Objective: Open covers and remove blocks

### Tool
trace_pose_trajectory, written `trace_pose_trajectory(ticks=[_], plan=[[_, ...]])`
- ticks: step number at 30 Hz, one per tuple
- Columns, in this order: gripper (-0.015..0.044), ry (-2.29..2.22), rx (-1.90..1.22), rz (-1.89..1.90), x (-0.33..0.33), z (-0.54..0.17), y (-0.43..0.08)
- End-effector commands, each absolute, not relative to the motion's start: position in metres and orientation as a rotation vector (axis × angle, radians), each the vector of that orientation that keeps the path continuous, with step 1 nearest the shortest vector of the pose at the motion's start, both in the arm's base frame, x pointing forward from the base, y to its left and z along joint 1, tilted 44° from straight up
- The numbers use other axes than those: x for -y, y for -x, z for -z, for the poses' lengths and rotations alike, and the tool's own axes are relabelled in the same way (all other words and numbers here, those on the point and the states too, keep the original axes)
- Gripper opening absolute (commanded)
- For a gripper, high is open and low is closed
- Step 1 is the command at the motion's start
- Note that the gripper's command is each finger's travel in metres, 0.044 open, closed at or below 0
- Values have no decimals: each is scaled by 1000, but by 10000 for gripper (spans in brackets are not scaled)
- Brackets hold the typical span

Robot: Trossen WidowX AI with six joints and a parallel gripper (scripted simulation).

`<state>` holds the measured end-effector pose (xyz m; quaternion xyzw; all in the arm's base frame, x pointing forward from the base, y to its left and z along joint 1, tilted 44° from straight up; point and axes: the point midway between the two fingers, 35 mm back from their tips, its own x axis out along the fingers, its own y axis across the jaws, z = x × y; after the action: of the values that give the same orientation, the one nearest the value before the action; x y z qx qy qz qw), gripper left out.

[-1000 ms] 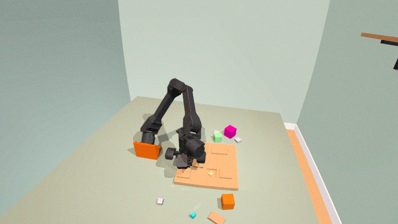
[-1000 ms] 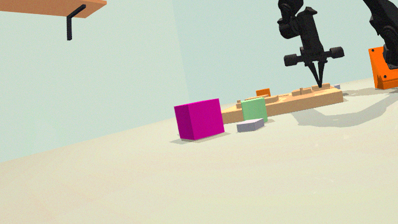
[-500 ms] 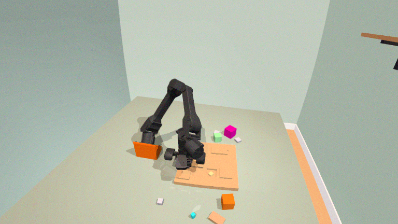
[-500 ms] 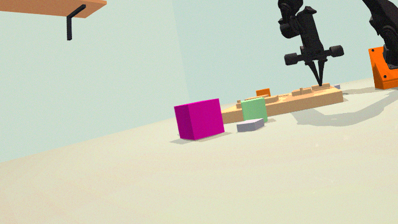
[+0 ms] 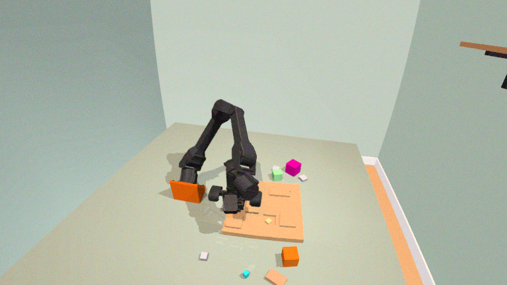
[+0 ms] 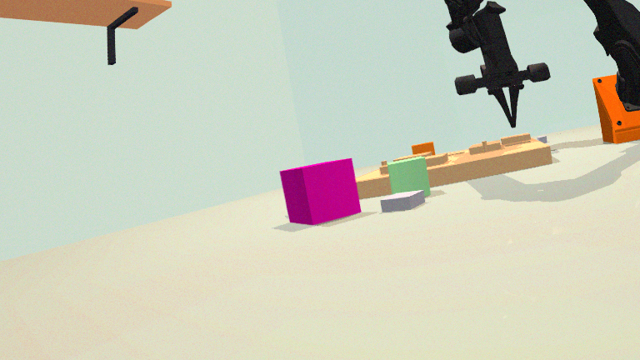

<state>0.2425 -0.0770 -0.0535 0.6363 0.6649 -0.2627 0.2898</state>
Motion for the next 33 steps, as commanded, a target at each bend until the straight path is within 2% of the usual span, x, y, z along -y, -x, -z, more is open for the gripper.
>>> trace_pose_trajectory(ticks=[1,16,24,33], plan=[[0,-1692,-1765,700,83,49,-243],[0,-1687,-1777,684,92,41,-243],[0,-1146,-1718,-24,90,33,-266],[0,-427,-1419,-750,85,21,-294]])
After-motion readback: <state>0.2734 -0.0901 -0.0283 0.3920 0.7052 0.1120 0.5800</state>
